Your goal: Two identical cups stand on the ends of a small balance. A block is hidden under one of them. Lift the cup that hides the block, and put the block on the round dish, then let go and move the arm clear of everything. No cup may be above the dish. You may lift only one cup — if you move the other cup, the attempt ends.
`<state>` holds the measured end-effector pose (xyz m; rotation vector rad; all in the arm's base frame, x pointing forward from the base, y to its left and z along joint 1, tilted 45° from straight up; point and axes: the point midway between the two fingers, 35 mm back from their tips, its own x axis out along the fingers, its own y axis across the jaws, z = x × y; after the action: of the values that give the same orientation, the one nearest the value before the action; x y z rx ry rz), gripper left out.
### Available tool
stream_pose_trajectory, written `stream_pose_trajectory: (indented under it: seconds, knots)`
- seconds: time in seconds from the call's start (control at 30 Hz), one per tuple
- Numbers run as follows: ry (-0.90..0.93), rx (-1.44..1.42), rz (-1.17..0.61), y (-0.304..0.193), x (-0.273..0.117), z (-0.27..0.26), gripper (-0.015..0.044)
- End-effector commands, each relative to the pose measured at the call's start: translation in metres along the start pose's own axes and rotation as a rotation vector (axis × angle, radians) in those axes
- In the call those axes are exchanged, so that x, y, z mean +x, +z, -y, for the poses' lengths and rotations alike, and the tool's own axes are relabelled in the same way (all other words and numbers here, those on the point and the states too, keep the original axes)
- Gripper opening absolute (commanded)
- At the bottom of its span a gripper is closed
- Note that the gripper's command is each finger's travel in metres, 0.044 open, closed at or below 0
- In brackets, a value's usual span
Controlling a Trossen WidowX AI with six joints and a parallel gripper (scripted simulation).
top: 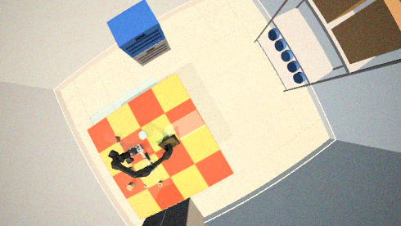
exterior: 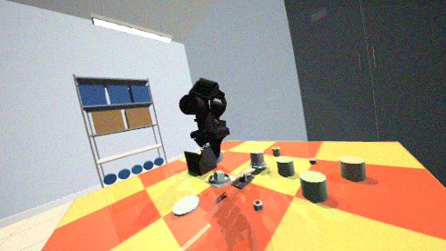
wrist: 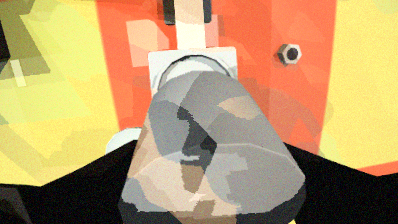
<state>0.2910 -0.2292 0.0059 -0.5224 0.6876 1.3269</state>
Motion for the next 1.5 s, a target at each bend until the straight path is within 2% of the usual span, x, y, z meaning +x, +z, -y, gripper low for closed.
stream_pose_trajectory:
  seconds: [0.0, 0.4, 0.7, 0.97, 1.47]
  knots:
    - [-0.001, 0.001, 0.000, 0.000, 0.000, 0.000, 0.0000]
    - [-0.001, -0.001, -0.004, -0.009, 0.002, -0.005, 0.0000]
    - [0.006, -0.026, -0.030, -0.107, 0.034, -0.089, 0.0000]
    - [0.018, -0.056, -0.021, -0.159, 0.080, -0.174, 0.0000]
    - [0.019, -0.059, -0.018, -0.162, 0.124, -0.181, 0.0000]
